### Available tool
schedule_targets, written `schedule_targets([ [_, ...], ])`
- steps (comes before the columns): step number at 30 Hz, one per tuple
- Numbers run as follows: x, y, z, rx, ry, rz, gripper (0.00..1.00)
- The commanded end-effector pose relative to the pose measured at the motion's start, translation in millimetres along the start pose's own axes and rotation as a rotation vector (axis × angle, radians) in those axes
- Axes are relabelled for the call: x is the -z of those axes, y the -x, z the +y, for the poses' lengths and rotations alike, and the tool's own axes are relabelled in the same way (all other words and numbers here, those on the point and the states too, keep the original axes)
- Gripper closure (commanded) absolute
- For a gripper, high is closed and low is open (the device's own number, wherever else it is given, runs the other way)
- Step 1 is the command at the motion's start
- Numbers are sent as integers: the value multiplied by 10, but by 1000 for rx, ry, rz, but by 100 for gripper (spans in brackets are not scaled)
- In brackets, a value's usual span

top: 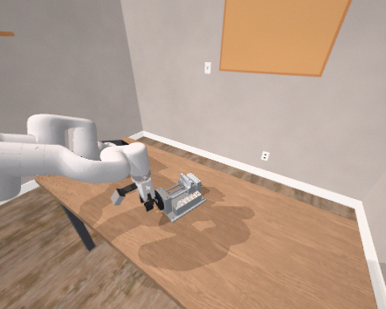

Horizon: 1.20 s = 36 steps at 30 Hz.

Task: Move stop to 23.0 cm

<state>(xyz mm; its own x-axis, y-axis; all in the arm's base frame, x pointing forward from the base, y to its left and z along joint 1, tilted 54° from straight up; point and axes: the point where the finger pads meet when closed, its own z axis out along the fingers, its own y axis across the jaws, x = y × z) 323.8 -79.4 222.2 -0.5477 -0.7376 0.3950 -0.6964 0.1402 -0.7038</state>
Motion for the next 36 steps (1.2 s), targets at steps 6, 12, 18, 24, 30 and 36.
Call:
schedule_targets([
  [6,-38,9,-12,0,-2,-1,43],
  [12,-38,9,-12,0,-2,-1,43],
  [18,-38,9,-12,0,-2,-1,94],
  [24,-38,9,-12,0,-2,-1,94],
  [30,-38,9,-12,0,-2,-1,94],
  [36,-38,9,-12,0,-2,-1,94],
])
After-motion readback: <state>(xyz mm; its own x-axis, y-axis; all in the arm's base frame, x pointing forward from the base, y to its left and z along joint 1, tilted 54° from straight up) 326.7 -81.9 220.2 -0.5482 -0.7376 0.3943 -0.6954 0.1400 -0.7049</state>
